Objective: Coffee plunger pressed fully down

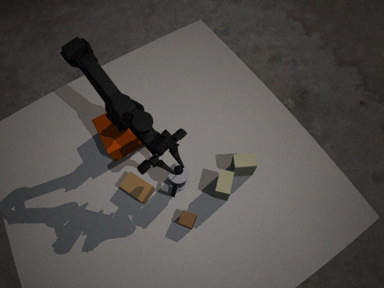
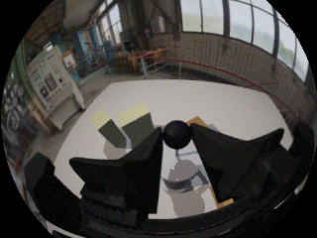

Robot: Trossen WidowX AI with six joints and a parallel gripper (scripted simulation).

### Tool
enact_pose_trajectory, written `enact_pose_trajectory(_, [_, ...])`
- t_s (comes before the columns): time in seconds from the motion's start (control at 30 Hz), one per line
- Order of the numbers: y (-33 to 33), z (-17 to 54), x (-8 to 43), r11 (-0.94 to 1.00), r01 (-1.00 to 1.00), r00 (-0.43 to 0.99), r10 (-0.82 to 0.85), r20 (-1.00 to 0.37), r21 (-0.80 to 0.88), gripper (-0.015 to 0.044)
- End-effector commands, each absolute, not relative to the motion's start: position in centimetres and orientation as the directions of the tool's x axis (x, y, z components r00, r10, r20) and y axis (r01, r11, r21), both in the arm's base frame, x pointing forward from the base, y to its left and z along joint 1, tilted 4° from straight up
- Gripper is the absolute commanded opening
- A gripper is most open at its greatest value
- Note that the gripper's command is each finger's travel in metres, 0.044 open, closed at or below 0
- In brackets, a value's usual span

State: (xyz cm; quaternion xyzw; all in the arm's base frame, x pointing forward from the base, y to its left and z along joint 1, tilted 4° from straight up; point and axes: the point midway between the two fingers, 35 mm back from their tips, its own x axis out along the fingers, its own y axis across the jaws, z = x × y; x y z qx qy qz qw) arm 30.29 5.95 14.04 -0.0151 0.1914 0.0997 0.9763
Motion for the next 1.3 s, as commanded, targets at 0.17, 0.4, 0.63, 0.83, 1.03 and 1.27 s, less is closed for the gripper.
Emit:
enact_pose_trajectory(0.17, [6.0,12.2,30.6,0.980,-0.196,0.886,0.184,-0.426,0.015,0.0123])
enact_pose_trajectory(0.4, [6.1,12.3,30.9,0.980,-0.196,0.886,0.184,-0.425,0.015,0.0123])
enact_pose_trajectory(0.63, [6.2,12.4,31.1,0.980,-0.196,0.886,0.184,-0.425,0.015,0.0123])
enact_pose_trajectory(0.83, [6.2,12.5,31.2,0.980,-0.196,0.886,0.184,-0.425,0.015,0.0123])
enact_pose_trajectory(1.03, [6.2,12.8,31.3,0.980,-0.199,0.892,0.185,-0.412,0.009,0.0123])
enact_pose_trajectory(1.27, [6.2,12.8,31.3,0.980,-0.199,0.892,0.185,-0.412,0.009,0.0123])
